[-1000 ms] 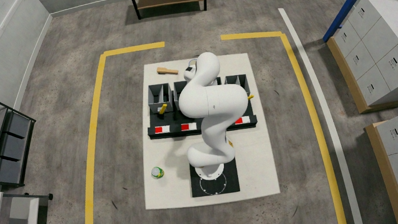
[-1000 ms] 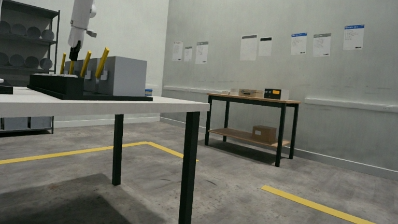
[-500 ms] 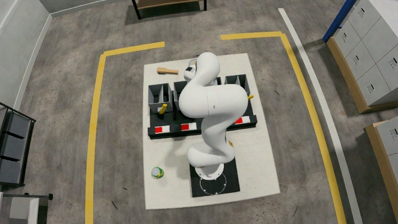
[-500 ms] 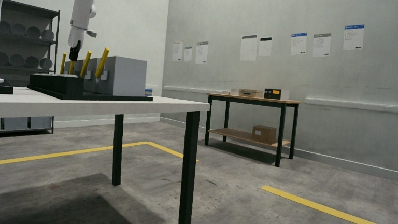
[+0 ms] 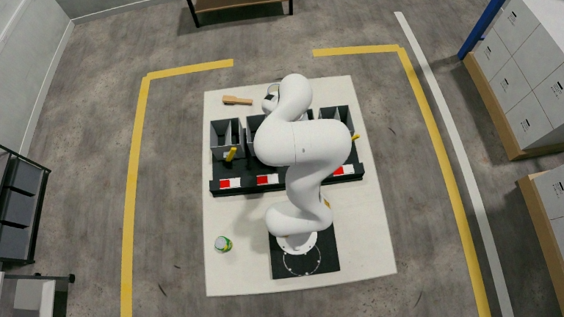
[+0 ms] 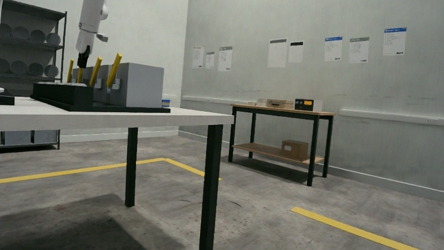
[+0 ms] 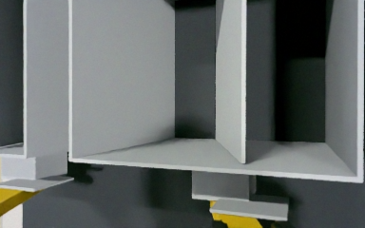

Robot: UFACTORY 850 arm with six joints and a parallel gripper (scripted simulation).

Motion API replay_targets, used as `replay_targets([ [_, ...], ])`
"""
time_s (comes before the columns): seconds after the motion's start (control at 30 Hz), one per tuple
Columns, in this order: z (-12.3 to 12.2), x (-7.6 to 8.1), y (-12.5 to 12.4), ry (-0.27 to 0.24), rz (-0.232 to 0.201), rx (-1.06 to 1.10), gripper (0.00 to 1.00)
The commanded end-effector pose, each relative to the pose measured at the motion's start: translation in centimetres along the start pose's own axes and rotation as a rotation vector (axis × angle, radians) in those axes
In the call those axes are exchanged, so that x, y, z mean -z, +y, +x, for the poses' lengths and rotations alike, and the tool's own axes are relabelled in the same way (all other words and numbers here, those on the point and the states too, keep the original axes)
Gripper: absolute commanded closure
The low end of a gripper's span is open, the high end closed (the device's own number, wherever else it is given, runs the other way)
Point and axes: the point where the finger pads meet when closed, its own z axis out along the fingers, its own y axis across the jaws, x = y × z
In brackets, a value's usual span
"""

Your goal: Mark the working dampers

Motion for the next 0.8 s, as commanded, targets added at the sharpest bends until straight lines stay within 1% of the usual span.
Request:
replay_targets([
  [0.0, 0.1, 0.0, 0.1, 0.002, 0.013, 0.001, 0.81],
  [0.2, 0.1, 0.0, 0.4, 0.002, 0.039, 0.001, 0.81],
  [0.37, 0.1, 0.0, 0.7, 0.002, 0.069, 0.001, 0.81],
  [0.43, 0.1, 0.0, 0.7, 0.002, 0.069, 0.001, 0.81],
  [0.77, 0.1, -0.1, 1.5, 0.002, 0.147, 0.001, 0.81],
])
